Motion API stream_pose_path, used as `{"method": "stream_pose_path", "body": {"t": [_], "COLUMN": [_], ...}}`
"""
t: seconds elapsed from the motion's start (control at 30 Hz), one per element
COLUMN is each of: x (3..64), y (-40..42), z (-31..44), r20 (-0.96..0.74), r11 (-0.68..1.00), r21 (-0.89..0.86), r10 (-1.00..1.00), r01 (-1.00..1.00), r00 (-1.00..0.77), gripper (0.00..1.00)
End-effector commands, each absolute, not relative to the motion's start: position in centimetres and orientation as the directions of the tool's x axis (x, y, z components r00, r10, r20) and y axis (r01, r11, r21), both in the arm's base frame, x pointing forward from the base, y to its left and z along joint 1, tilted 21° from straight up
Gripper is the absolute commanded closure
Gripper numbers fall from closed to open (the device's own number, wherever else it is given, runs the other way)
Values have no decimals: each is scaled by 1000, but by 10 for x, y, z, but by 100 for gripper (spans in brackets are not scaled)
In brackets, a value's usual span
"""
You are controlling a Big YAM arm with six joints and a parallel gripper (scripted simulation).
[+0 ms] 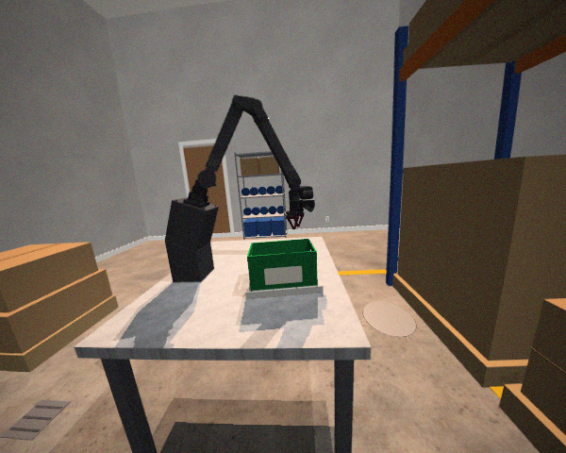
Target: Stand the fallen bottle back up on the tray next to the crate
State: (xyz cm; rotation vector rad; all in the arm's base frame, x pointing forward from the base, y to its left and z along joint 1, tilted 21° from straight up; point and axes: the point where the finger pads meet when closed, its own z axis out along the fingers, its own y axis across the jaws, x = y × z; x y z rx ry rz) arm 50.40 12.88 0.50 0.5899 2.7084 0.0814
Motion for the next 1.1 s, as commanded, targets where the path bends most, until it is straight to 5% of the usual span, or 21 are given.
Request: {"method": "stream_pose_path", "body": {"t": [0.0,1.07], "x": [509,535], "y": [126,125], "z": [-4,-39], "r20": [-338,-355], "r11": [904,909], "r21": [136,140], "r10": [426,417], "r01": [405,393], "r00": [-839,-837], "gripper": [39,39]}}
